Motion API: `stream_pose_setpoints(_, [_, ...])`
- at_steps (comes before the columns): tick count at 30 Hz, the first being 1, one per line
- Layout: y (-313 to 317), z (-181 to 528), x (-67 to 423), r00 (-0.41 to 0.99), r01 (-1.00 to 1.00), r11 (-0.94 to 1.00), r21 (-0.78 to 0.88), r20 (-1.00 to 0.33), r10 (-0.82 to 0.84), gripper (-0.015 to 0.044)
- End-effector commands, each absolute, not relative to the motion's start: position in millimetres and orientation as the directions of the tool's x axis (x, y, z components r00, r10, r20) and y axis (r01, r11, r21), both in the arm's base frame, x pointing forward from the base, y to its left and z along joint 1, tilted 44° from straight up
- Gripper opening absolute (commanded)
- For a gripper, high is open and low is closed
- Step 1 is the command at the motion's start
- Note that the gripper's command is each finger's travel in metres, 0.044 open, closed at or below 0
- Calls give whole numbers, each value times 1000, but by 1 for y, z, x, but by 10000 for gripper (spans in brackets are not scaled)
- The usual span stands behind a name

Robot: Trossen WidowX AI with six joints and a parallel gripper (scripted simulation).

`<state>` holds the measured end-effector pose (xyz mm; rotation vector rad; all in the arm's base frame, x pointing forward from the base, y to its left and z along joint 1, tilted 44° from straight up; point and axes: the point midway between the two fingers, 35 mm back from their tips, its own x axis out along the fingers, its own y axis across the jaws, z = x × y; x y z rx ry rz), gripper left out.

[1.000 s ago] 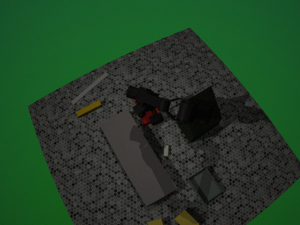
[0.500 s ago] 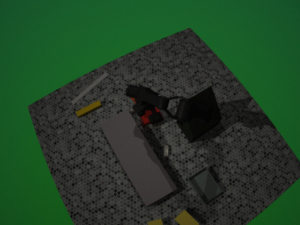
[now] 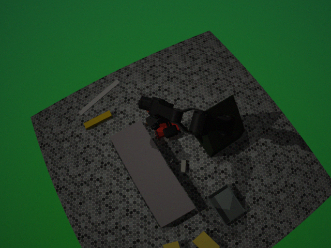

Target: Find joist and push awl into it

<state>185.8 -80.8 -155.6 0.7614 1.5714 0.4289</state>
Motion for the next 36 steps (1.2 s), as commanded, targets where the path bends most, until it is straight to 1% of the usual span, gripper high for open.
stream_pose_setpoints(1, [-73, -161, 185, -8, 227, 705, 672, -722, 692, 440])
stream_pose_setpoints(17, [-57, -177, 185, -8, 227, 703, 674, -721, 693, 440])
stream_pose_setpoints(20, [-57, -177, 185, -8, 227, 703, 674, -721, 693, 361])
stream_pose_setpoints(32, [-57, -177, 185, -8, 227, 703, 674, -721, 693, 281])
stream_pose_setpoints(36, [-59, -175, 185, -8, 227, 703, 674, -721, 693, 176])
